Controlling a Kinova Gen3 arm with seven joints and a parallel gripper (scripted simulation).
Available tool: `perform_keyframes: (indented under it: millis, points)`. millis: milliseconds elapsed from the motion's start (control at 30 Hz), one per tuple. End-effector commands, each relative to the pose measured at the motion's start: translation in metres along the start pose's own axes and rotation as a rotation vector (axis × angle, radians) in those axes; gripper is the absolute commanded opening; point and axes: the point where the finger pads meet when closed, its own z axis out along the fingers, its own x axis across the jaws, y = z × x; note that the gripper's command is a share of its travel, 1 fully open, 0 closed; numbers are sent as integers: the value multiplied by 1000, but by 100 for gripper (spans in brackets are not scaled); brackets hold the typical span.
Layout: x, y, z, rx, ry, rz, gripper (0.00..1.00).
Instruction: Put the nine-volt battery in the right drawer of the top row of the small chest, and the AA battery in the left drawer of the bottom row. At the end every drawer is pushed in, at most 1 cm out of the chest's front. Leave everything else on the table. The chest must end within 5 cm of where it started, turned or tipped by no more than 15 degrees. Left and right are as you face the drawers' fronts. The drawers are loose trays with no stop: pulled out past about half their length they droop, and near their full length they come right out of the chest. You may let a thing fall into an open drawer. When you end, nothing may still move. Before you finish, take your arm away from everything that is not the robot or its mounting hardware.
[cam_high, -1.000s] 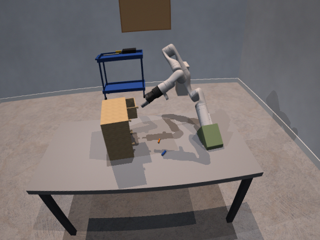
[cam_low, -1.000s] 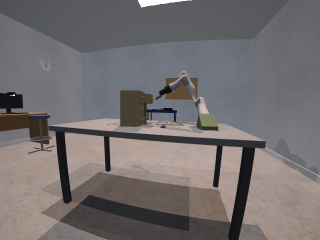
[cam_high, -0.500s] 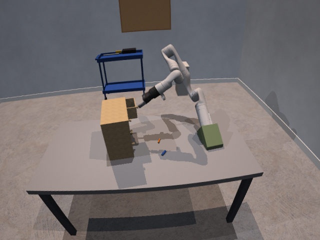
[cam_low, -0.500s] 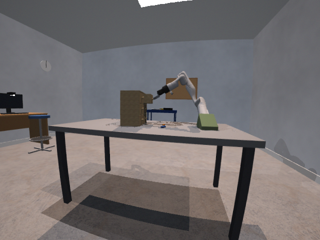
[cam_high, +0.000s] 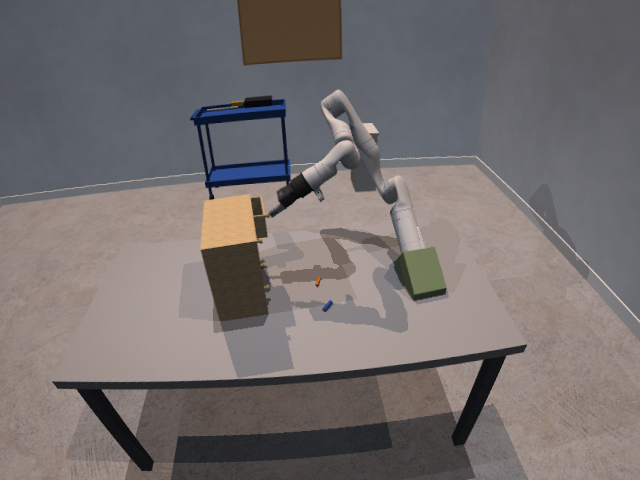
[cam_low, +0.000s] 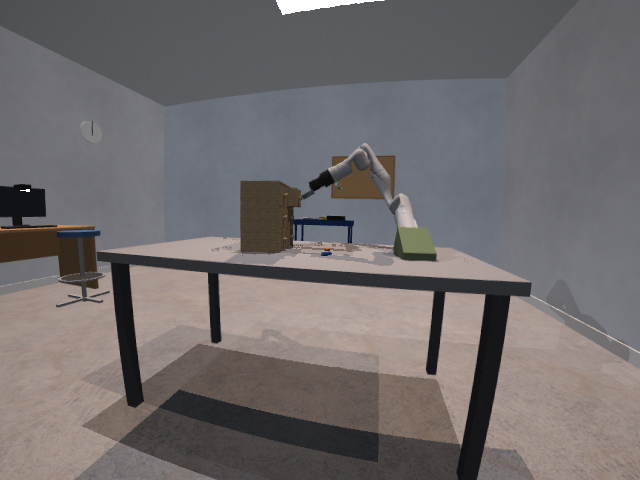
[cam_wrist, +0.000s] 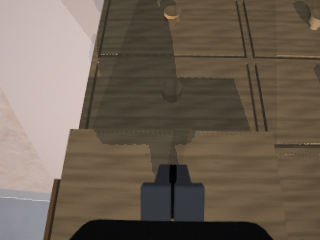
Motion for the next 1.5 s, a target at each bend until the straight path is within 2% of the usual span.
perform_keyframes:
  millis: [0, 733, 1467]
  points:
    - [-1, 2, 6, 4, -3, 5, 0]
    - [-1, 15, 28, 4, -3, 5, 0]
    - [-1, 18, 33, 4, -3, 5, 0]
